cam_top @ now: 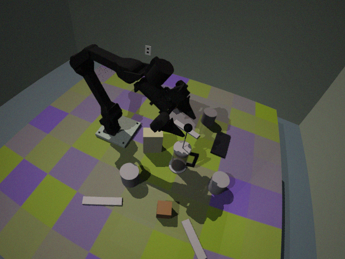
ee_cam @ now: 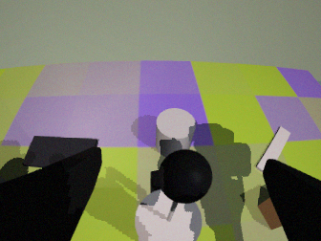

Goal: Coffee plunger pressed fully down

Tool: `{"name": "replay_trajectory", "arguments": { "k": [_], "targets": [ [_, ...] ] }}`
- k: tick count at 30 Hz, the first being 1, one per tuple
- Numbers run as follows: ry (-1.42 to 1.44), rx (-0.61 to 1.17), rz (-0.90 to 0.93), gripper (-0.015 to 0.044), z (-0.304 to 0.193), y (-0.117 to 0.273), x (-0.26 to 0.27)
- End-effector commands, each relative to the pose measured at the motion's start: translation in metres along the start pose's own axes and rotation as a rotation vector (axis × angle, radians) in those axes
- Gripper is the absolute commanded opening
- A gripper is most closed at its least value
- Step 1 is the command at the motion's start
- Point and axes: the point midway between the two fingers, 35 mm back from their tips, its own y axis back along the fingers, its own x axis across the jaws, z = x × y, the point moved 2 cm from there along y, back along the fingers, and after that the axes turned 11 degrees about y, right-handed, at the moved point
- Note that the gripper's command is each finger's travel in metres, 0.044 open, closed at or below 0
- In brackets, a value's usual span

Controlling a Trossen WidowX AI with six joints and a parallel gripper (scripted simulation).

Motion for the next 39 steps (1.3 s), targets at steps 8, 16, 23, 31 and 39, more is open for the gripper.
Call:
{"name": "replay_trajectory", "arguments": {
  "k": [8, 16, 23, 31, 39],
  "targets": [
    [-0.002, 0.006, -0.001, 0.023, -0.003, -0.004, 0.0],
    [-0.002, 0.006, -0.001, 0.0111, -0.003, -0.004, 0.0],
    [-0.002, 0.006, -0.001, 0.0111, -0.003, -0.005, 0.0],
    [-0.002, 0.006, -0.001, 0.0111, -0.012, -0.012, 0.002],
    [-0.002, 0.005, -0.001, 0.0111, -0.022, -0.02, 0.004]
  ]
}}
